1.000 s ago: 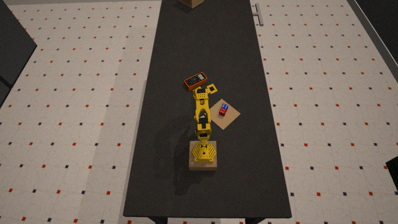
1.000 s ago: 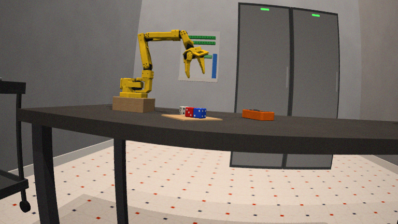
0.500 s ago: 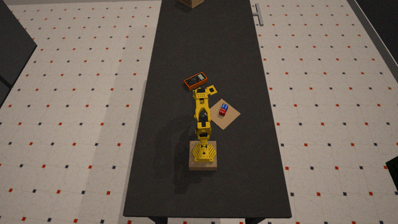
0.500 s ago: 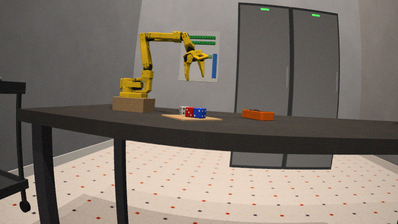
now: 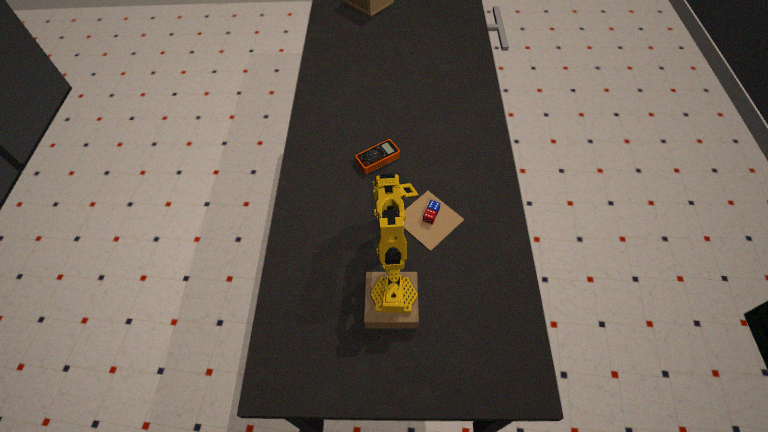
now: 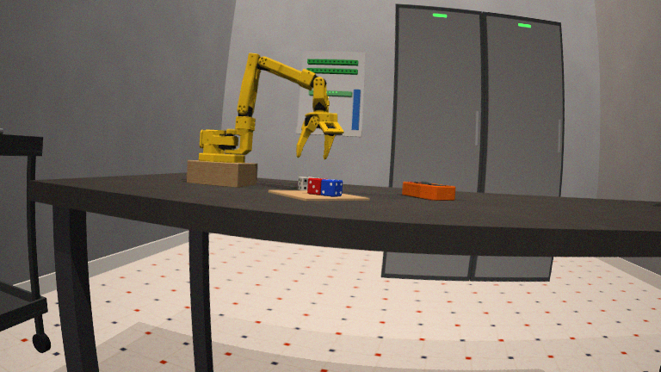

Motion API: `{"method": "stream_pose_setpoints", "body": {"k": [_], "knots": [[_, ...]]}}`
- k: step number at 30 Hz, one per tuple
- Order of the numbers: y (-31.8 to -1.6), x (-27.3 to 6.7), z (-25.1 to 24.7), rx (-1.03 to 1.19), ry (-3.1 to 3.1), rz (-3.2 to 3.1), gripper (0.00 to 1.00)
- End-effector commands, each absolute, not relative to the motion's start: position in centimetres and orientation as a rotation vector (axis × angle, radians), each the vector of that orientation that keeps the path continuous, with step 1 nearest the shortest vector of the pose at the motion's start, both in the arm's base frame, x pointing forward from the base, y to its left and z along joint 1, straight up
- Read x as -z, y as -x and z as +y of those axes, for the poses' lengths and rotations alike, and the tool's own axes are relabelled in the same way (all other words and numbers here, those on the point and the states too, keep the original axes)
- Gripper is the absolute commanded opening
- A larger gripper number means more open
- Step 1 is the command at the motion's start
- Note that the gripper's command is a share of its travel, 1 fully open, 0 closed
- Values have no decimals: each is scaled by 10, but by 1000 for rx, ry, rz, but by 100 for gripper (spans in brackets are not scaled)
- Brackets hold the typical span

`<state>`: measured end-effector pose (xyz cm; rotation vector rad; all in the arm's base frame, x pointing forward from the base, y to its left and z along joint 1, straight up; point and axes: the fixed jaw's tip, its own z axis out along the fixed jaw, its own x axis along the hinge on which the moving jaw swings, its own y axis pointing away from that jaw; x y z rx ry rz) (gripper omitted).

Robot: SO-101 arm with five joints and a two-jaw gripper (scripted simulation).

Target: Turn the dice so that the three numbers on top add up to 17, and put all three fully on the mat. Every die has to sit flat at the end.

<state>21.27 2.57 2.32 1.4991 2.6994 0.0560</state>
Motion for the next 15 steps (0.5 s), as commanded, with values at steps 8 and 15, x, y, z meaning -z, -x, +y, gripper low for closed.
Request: {"method": "stream_pose_setpoints", "body": {"k": [8,15], "knots": [[-200,-3,30,25,-1527,2770,35],[-200,-3,30,25,-1527,2770,35]]}}
